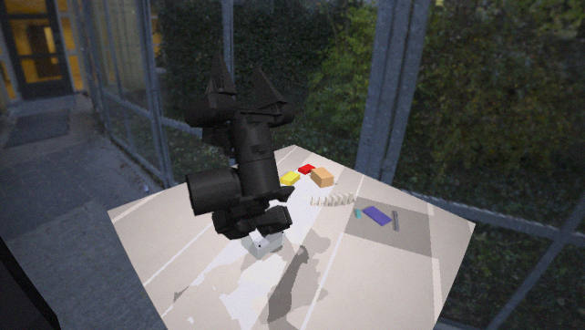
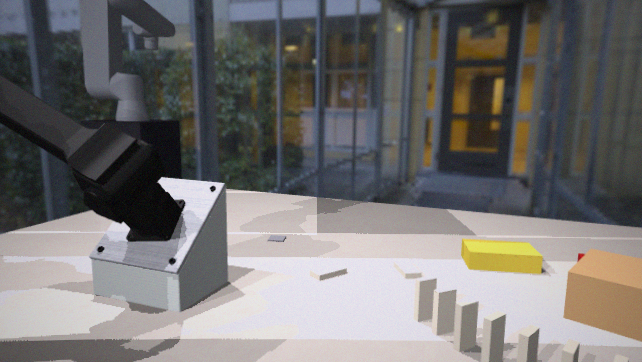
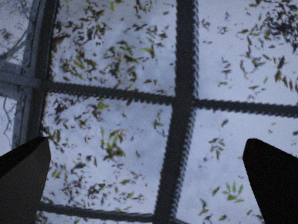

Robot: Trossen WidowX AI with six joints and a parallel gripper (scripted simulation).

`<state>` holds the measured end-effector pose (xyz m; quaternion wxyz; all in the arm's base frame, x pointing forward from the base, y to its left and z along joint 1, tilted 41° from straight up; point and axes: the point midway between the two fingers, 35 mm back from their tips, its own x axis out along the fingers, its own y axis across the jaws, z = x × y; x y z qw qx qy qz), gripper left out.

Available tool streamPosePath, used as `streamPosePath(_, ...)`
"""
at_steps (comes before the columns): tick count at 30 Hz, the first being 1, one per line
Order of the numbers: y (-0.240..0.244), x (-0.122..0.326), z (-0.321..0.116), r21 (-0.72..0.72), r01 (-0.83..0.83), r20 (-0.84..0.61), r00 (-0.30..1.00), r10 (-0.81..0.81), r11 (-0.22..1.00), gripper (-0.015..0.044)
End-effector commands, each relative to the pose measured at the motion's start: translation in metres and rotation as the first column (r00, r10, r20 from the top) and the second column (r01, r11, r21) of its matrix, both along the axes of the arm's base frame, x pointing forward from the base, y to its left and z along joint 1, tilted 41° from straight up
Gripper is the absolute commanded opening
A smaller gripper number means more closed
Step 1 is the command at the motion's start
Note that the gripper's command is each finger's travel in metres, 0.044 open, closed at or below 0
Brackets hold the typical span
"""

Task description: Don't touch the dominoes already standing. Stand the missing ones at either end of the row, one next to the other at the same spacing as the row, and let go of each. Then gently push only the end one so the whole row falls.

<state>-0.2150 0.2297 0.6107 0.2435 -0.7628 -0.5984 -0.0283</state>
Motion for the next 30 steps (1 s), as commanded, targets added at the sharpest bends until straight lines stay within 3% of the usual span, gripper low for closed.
streamPosePath(1, 0.0, 0.001, 0.0, 0.002, 0.001, 0.0, 1.0, -0.001, 1.0, 0.0426)
streamPosePath(4, -0.003, 0.014, 0.004, 0.036, 0.017, -0.005, 1.0, -0.016, 0.999, 0.044)
streamPosePath(10, -0.035, 0.065, 0.038, 0.207, -0.035, -0.223, 0.971, 0.082, 0.978, 0.044)
streamPosePath(15, -0.069, 0.124, 0.066, 0.386, -0.054, -0.426, 0.875, 0.23, 0.921, 0.044)
streamPosePath(23, -0.116, 0.241, 0.087, 0.645, 0.049, -0.64, 0.58, 0.504, 0.763, 0.044)
streamPosePath(30, -0.143, 0.354, 0.075, 0.761, 0.263, -0.647, 0.258, 0.717, 0.593, 0.044)
